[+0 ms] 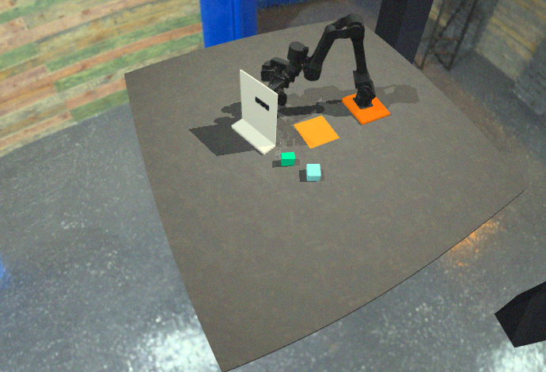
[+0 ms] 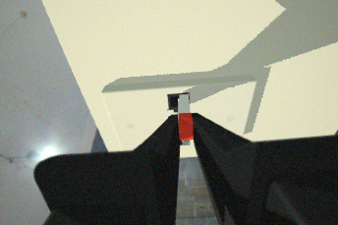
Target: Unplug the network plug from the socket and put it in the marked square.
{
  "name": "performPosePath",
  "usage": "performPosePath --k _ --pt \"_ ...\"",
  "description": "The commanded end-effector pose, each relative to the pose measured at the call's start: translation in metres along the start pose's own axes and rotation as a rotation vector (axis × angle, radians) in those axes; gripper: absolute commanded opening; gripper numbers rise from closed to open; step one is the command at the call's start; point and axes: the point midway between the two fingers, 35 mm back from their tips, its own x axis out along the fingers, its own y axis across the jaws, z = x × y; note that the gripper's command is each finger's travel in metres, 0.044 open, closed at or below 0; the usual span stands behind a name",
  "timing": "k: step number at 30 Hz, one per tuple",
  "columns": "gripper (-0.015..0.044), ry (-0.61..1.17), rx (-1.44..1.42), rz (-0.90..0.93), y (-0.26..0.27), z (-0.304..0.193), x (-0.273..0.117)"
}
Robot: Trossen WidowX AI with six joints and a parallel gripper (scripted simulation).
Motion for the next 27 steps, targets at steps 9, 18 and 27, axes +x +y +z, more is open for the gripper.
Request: performPosePath --k 9,18,27 --pt "0.0000 0.000 0.007 -0.003 -0.001 -0.002 -0.011" --pt "0.0000 0.000 0.008 -0.004 -0.002 -0.002 -0.018" --pt "0.0000 0.000 0.008 -0.004 -0.002 -0.003 -0.024"
